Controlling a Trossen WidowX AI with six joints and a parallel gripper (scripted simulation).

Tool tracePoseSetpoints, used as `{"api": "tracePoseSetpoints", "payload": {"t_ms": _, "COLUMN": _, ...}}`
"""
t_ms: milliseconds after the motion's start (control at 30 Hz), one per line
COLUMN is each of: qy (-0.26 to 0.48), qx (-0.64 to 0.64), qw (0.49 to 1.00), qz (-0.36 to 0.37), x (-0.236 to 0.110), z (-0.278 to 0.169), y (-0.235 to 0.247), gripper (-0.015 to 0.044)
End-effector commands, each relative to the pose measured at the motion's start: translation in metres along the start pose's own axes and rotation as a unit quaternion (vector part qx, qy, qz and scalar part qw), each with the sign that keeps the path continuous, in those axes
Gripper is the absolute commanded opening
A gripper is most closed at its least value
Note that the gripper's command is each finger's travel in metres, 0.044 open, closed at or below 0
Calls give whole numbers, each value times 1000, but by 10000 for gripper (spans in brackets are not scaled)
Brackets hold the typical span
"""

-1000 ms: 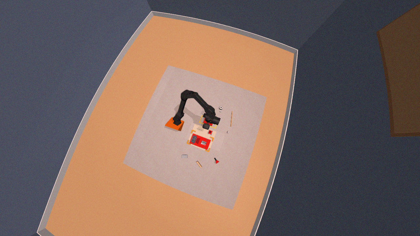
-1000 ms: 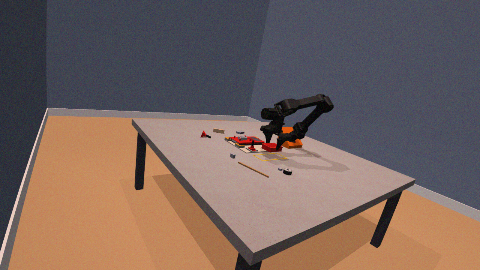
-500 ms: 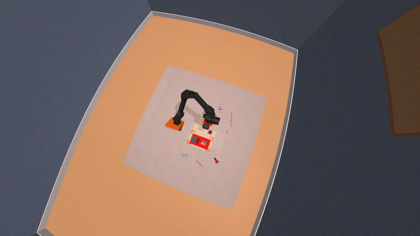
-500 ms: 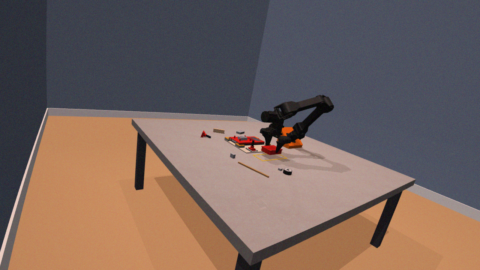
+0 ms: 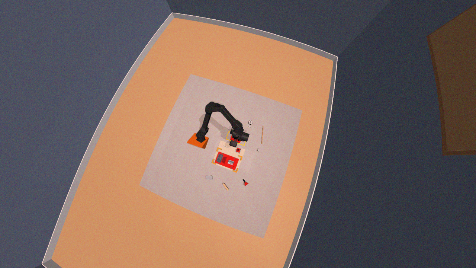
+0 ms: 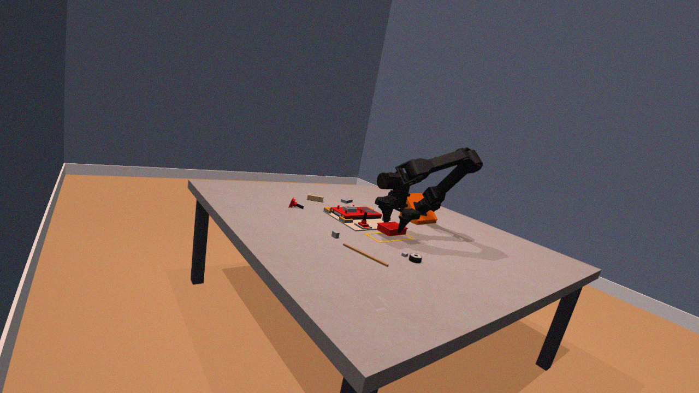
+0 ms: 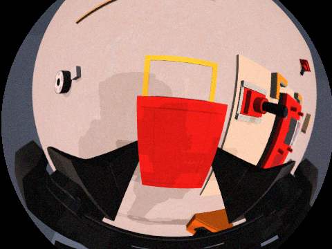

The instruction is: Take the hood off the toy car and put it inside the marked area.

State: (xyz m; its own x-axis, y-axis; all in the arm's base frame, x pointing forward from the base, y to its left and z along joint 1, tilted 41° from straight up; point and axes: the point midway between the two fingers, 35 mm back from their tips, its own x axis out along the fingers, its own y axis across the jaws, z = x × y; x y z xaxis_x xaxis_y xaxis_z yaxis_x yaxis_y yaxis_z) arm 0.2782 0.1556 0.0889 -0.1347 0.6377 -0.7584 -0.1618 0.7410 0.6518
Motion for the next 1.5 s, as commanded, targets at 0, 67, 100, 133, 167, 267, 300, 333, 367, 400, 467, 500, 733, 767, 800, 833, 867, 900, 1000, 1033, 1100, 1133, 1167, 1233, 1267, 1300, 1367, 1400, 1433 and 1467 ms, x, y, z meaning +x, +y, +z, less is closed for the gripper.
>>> {"api": "tracePoseSetpoints", "payload": {"t_ms": 0, "qy": -1, "qx": 2, "qw": 1000, "qz": 3, "x": 1, "z": 0, "y": 1, "gripper": 0}}
{"api": "tracePoseSetpoints", "payload": {"t_ms": 67, "qy": -1, "qx": 2, "qw": 1000, "qz": 3, "x": 2, "z": 0, "y": 1, "gripper": 0}}
{"api": "tracePoseSetpoints", "payload": {"t_ms": 100, "qy": -1, "qx": 2, "qw": 1000, "qz": 3, "x": 3, "z": 0, "y": 1, "gripper": 0}}
{"api": "tracePoseSetpoints", "payload": {"t_ms": 133, "qy": -1, "qx": 2, "qw": 1000, "qz": 3, "x": 3, "z": 0, "y": 1, "gripper": 0}}
{"api": "tracePoseSetpoints", "payload": {"t_ms": 167, "qy": -1, "qx": 2, "qw": 1000, "qz": 3, "x": 4, "z": 0, "y": 1, "gripper": 0}}
{"api": "tracePoseSetpoints", "payload": {"t_ms": 267, "qy": -1, "qx": 2, "qw": 1000, "qz": 3, "x": 5, "z": 0, "y": 1, "gripper": 0}}
{"api": "tracePoseSetpoints", "payload": {"t_ms": 300, "qy": -1, "qx": 2, "qw": 1000, "qz": 3, "x": 6, "z": 0, "y": 1, "gripper": 0}}
{"api": "tracePoseSetpoints", "payload": {"t_ms": 333, "qy": -1, "qx": 2, "qw": 1000, "qz": 3, "x": 6, "z": 0, "y": 1, "gripper": 0}}
{"api": "tracePoseSetpoints", "payload": {"t_ms": 367, "qy": -1, "qx": 2, "qw": 1000, "qz": 3, "x": 7, "z": 0, "y": 1, "gripper": 0}}
{"api": "tracePoseSetpoints", "payload": {"t_ms": 400, "qy": -1, "qx": 2, "qw": 1000, "qz": 3, "x": 7, "z": 0, "y": 1, "gripper": 0}}
{"api": "tracePoseSetpoints", "payload": {"t_ms": 467, "qy": -1, "qx": 2, "qw": 1000, "qz": 3, "x": 8, "z": 0, "y": 1, "gripper": 0}}
{"api": "tracePoseSetpoints", "payload": {"t_ms": 500, "qy": -1, "qx": 2, "qw": 1000, "qz": 3, "x": 9, "z": 0, "y": 1, "gripper": 0}}
{"api": "tracePoseSetpoints", "payload": {"t_ms": 733, "qy": -1, "qx": 2, "qw": 1000, "qz": 3, "x": 12, "z": 0, "y": 1, "gripper": 0}}
{"api": "tracePoseSetpoints", "payload": {"t_ms": 767, "qy": -1, "qx": 2, "qw": 1000, "qz": 3, "x": 13, "z": 0, "y": 1, "gripper": 0}}
{"api": "tracePoseSetpoints", "payload": {"t_ms": 800, "qy": -1, "qx": 2, "qw": 1000, "qz": 3, "x": 13, "z": 0, "y": 1, "gripper": 0}}
{"api": "tracePoseSetpoints", "payload": {"t_ms": 833, "qy": -1, "qx": 2, "qw": 1000, "qz": 3, "x": 14, "z": 0, "y": 1, "gripper": 0}}
{"api": "tracePoseSetpoints", "payload": {"t_ms": 867, "qy": -1, "qx": 2, "qw": 1000, "qz": 3, "x": 14, "z": 0, "y": 1, "gripper": 0}}
{"api": "tracePoseSetpoints", "payload": {"t_ms": 900, "qy": -1, "qx": 2, "qw": 1000, "qz": 3, "x": 15, "z": 0, "y": 1, "gripper": 0}}
{"api": "tracePoseSetpoints", "payload": {"t_ms": 1000, "qy": -1, "qx": 2, "qw": 1000, "qz": 3, "x": 16, "z": 0, "y": 1, "gripper": 0}}
{"api": "tracePoseSetpoints", "payload": {"t_ms": 1033, "qy": -1, "qx": 2, "qw": 1000, "qz": 3, "x": 17, "z": 0, "y": 1, "gripper": 0}}
{"api": "tracePoseSetpoints", "payload": {"t_ms": 1100, "qy": -1, "qx": 2, "qw": 1000, "qz": 3, "x": 18, "z": 0, "y": 1, "gripper": 0}}
{"api": "tracePoseSetpoints", "payload": {"t_ms": 1133, "qy": -2, "qx": -1, "qw": 1000, "qz": 0, "x": 16, "z": 0, "y": 1, "gripper": 26}}
{"api": "tracePoseSetpoints", "payload": {"t_ms": 1167, "qy": -2, "qx": -1, "qw": 1000, "qz": 0, "x": 16, "z": 0, "y": 1, "gripper": 53}}
{"api": "tracePoseSetpoints", "payload": {"t_ms": 1233, "qy": -2, "qx": -1, "qw": 1000, "qz": 0, "x": 16, "z": 0, "y": 1, "gripper": 105}}
{"api": "tracePoseSetpoints", "payload": {"t_ms": 1267, "qy": -2, "qx": -1, "qw": 1000, "qz": 0, "x": 16, "z": 0, "y": 1, "gripper": 131}}
{"api": "tracePoseSetpoints", "payload": {"t_ms": 1300, "qy": -2, "qx": -1, "qw": 1000, "qz": 0, "x": 16, "z": 0, "y": 1, "gripper": 157}}
{"api": "tracePoseSetpoints", "payload": {"t_ms": 1367, "qy": -2, "qx": -1, "qw": 1000, "qz": 0, "x": 16, "z": 0, "y": 1, "gripper": 210}}
{"api": "tracePoseSetpoints", "payload": {"t_ms": 1400, "qy": -2, "qx": -1, "qw": 1000, "qz": 0, "x": 16, "z": 0, "y": 1, "gripper": 236}}
{"api": "tracePoseSetpoints", "payload": {"t_ms": 1433, "qy": -2, "qx": -1, "qw": 1000, "qz": 0, "x": 16, "z": 0, "y": 1, "gripper": 263}}
{"api": "tracePoseSetpoints", "payload": {"t_ms": 1467, "qy": -2, "qx": -1, "qw": 1000, "qz": 0, "x": 16, "z": 0, "y": 1, "gripper": 289}}
